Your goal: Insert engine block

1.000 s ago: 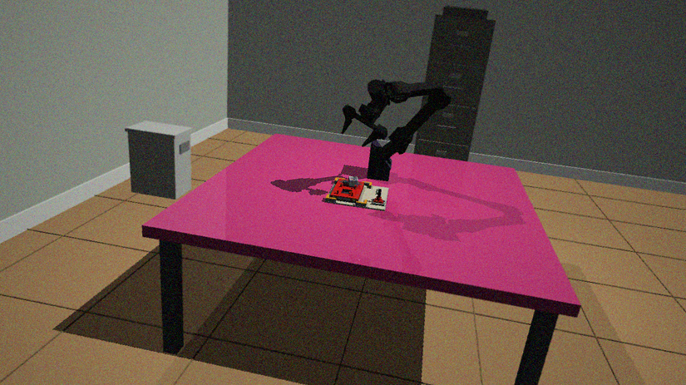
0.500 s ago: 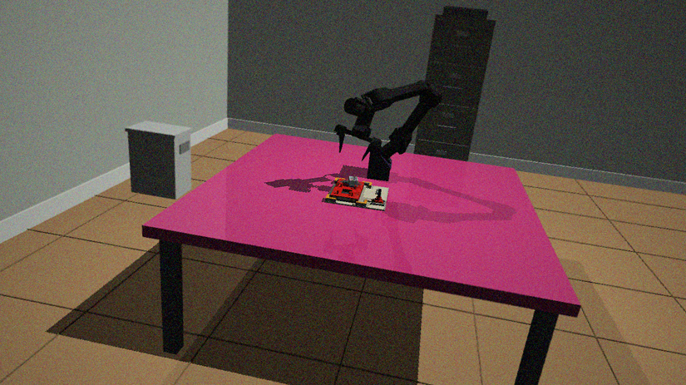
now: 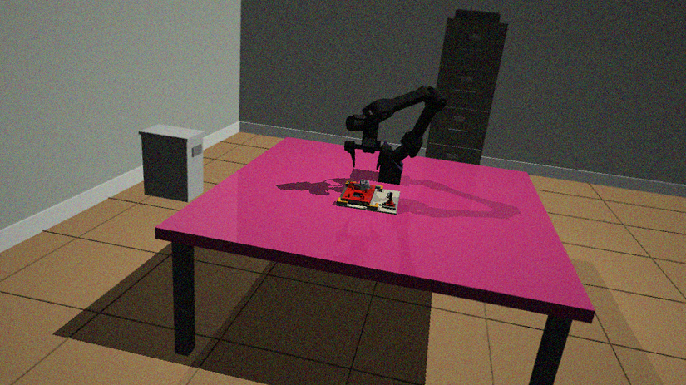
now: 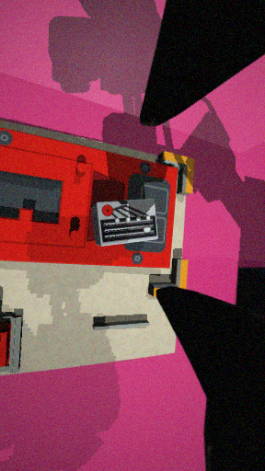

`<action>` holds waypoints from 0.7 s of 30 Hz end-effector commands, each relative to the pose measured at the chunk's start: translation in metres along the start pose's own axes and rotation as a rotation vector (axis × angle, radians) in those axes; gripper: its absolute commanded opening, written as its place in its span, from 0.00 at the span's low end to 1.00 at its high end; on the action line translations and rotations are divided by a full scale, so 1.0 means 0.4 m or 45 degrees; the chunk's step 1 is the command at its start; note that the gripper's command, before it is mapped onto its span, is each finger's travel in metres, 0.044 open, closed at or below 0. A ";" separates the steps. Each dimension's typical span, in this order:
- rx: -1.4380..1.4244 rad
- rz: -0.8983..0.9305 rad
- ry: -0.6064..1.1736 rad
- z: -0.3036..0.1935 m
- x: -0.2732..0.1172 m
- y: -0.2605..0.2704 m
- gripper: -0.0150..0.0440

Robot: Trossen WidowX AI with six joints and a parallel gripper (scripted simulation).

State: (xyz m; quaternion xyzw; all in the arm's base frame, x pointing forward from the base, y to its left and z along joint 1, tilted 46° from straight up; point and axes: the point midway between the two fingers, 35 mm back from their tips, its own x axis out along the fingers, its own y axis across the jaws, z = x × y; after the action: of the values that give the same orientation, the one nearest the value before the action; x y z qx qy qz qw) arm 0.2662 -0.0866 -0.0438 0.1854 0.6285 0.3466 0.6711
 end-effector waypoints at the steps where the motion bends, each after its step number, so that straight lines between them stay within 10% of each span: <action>1: 0.005 0.026 0.015 -0.005 0.061 0.010 1.00; 21: 0.004 0.027 0.014 -0.006 0.145 0.012 1.00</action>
State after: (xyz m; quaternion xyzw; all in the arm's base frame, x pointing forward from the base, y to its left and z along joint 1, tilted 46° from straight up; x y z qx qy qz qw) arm 0.2619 -0.0471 -0.0793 0.1871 0.6310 0.3539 0.6645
